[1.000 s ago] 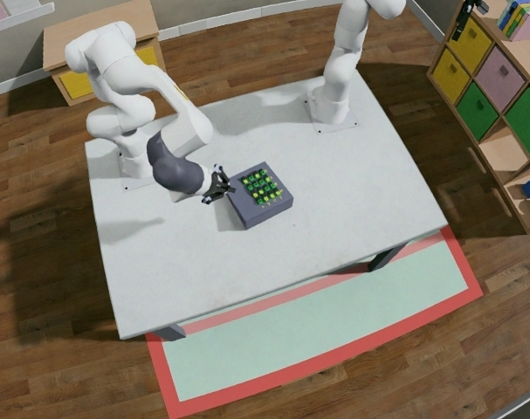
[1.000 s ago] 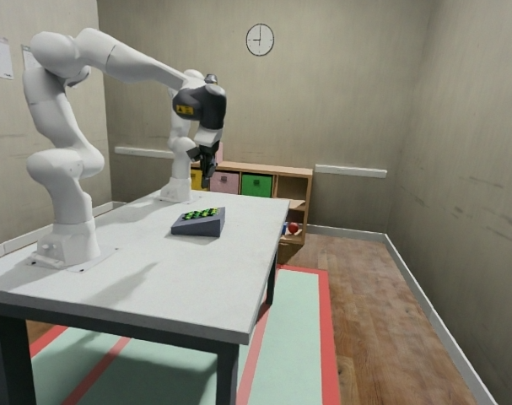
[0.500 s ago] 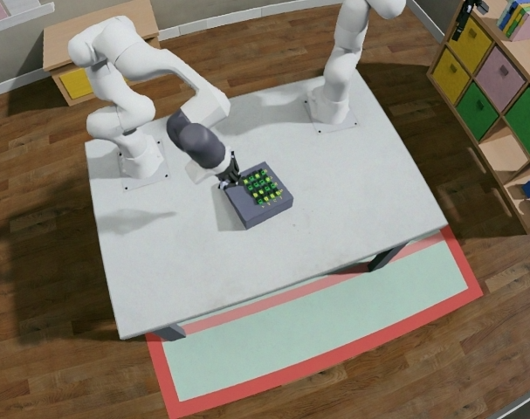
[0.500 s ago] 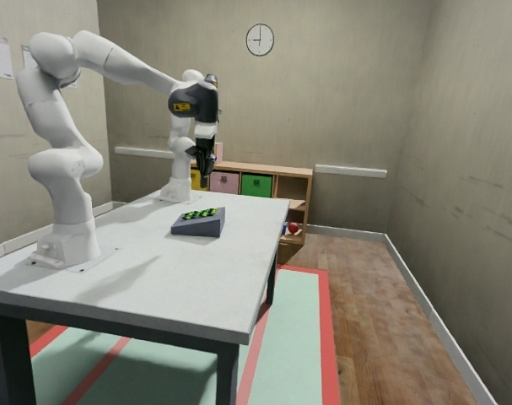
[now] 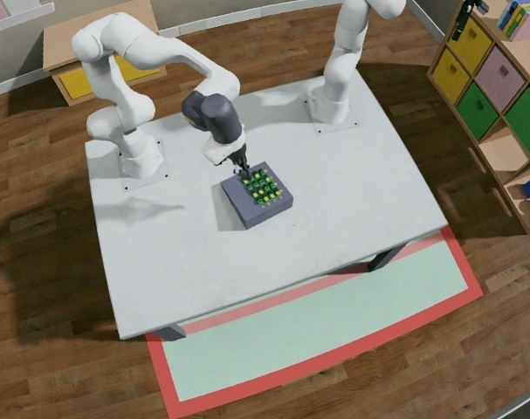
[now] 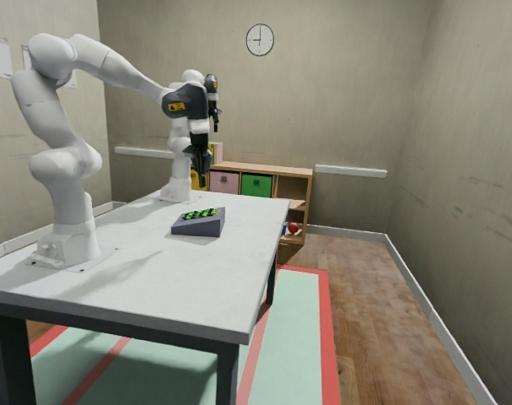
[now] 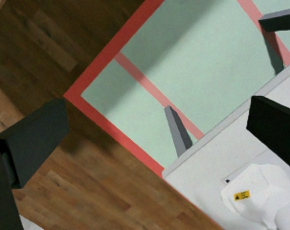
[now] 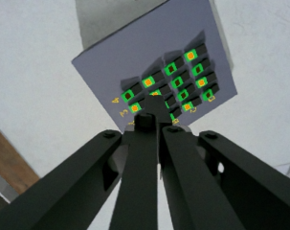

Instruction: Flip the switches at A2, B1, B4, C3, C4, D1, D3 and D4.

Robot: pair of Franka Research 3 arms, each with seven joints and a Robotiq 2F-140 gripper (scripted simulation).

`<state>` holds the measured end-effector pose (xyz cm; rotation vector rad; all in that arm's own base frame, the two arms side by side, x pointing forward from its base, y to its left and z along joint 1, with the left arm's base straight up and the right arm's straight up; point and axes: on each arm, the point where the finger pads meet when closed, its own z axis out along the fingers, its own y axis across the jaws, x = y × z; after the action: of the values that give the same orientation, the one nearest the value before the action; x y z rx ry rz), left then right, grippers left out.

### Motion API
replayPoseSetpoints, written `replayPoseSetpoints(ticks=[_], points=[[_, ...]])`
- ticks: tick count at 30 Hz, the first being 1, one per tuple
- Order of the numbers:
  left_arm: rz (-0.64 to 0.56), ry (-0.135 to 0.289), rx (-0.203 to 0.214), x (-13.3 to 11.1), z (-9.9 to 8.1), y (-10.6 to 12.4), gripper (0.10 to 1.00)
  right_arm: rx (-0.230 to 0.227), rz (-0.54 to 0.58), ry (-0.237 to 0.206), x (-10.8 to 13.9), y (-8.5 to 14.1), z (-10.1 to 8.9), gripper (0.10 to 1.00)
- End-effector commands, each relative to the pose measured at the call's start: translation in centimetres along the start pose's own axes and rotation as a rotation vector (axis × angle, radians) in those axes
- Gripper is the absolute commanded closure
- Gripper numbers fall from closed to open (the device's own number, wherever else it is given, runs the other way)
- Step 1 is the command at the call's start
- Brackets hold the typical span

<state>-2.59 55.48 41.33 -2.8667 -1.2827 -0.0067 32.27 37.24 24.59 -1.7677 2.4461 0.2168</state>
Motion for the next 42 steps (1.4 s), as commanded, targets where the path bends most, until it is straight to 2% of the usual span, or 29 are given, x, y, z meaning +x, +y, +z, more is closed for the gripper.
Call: replayPoseSetpoints(ticks=[1, 7, 9, 24, 42], points=[[0.007, -0.004, 0.001, -0.2, 0.0, -0.1, 0.098, 0.066, -0.075, 0.0, -0.9, 0.2, 0.1, 0.999], [0.007, -0.004, 0.001, -0.2, 0.0, -0.1, 0.098, 0.139, -0.178, 0.019, -2.0, 1.6, 0.7, 0.999], [0.007, -0.004, 0.001, -0.2, 0.0, -0.1, 0.098, 0.139, -0.178, 0.019, -2.0, 1.6, 0.7, 0.999], [0.007, -0.004, 0.001, -0.2, 0.0, -0.1, 0.098, 0.279, -0.38, 0.056, -3.7, 4.6, 1.8, 0.999], [0.007, -0.004, 0.001, -0.2, 0.0, -0.1, 0.098, 0.356, -0.494, 0.078, -4.6, 6.2, 2.5, 0.999]])
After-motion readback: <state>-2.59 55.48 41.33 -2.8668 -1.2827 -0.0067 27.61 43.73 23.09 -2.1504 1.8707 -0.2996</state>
